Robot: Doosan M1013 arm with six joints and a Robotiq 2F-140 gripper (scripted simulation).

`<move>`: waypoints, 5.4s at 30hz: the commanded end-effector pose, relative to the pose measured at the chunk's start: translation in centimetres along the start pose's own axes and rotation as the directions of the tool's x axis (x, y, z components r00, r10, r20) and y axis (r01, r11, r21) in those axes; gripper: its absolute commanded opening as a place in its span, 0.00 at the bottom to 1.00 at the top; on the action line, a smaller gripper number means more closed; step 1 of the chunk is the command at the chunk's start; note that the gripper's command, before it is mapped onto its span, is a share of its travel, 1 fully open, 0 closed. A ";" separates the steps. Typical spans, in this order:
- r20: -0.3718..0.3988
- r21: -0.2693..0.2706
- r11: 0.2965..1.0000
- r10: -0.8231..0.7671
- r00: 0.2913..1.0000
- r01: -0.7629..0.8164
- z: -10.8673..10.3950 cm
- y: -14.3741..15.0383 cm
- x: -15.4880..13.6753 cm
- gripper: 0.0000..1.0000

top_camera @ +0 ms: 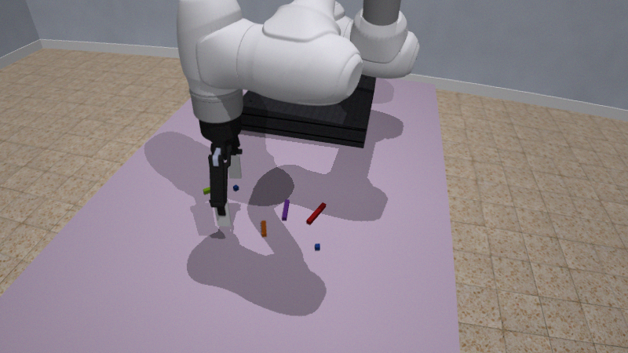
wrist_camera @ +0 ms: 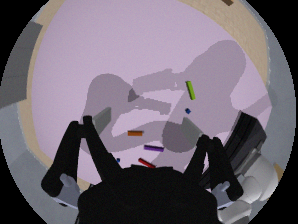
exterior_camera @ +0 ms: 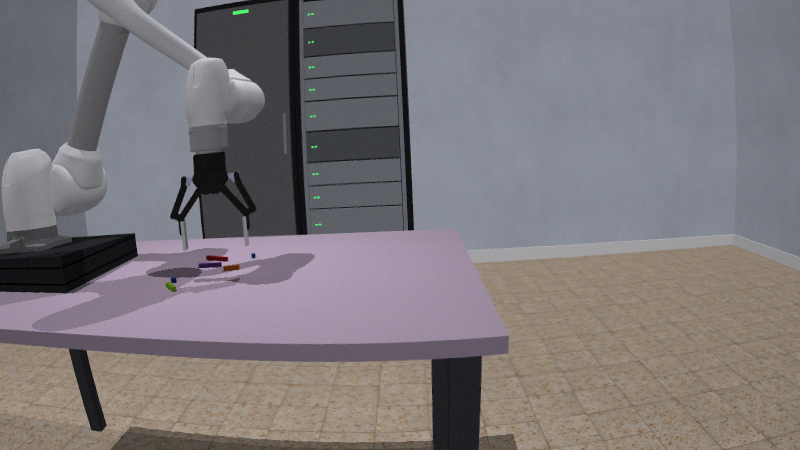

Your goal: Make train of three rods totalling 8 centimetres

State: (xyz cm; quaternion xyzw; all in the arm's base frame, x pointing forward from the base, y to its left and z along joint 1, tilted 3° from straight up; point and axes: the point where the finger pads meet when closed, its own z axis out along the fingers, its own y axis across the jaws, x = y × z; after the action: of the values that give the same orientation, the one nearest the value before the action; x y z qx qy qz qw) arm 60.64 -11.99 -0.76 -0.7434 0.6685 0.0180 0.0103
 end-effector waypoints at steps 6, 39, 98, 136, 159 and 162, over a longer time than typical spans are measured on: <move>0.012 0.008 0.961 -0.278 0.961 0.278 0.0 -0.4 -0.2 1.00; -0.004 0.014 0.037 -0.999 0.037 0.999 0.0 -2.3 -1.4 1.00; -0.012 0.009 -0.539 -0.842 -0.539 0.842 0.0 -3.2 -2.0 1.00; -0.012 0.009 -0.539 -0.842 -0.539 0.842 0.0 -3.2 -2.0 1.00; -0.012 0.009 -0.534 -0.846 -0.534 0.846 0.0 -3.2 -2.1 1.00; -0.011 0.010 -0.498 -0.867 -0.498 0.867 -0.1 -3.3 -2.4 1.00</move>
State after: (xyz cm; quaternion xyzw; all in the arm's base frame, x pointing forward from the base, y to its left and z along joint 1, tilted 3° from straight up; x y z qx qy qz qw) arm 63.63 -9.50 -0.65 -0.9463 -0.3221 -0.0041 0.0271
